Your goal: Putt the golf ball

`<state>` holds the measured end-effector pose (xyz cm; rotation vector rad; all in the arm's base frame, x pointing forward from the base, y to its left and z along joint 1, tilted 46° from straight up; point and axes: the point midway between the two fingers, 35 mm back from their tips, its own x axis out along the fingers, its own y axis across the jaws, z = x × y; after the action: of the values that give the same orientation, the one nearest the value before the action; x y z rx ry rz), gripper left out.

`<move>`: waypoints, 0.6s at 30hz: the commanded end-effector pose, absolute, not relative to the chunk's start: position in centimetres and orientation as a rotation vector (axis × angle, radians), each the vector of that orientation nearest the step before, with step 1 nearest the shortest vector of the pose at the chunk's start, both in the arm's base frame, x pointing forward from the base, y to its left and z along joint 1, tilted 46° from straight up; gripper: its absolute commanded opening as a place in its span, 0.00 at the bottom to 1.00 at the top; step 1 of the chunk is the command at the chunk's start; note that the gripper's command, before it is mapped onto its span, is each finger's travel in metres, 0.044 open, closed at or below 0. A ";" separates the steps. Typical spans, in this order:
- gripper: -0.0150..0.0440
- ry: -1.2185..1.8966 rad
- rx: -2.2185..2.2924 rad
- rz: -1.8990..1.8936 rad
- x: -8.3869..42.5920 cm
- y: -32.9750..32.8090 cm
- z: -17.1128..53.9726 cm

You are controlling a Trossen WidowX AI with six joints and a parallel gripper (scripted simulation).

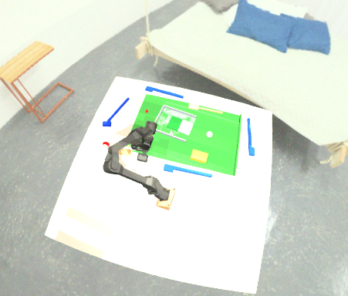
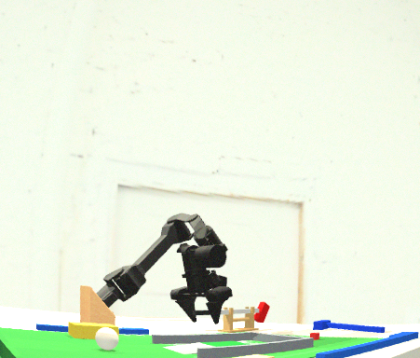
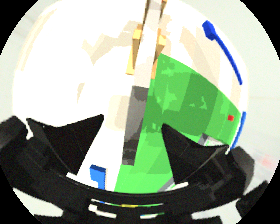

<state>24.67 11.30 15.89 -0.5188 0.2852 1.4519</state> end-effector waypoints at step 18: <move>0.25 0.284 -0.520 1.452 24.7 11.3 15.9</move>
<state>24.65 11.28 15.89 -0.5167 0.2874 1.4517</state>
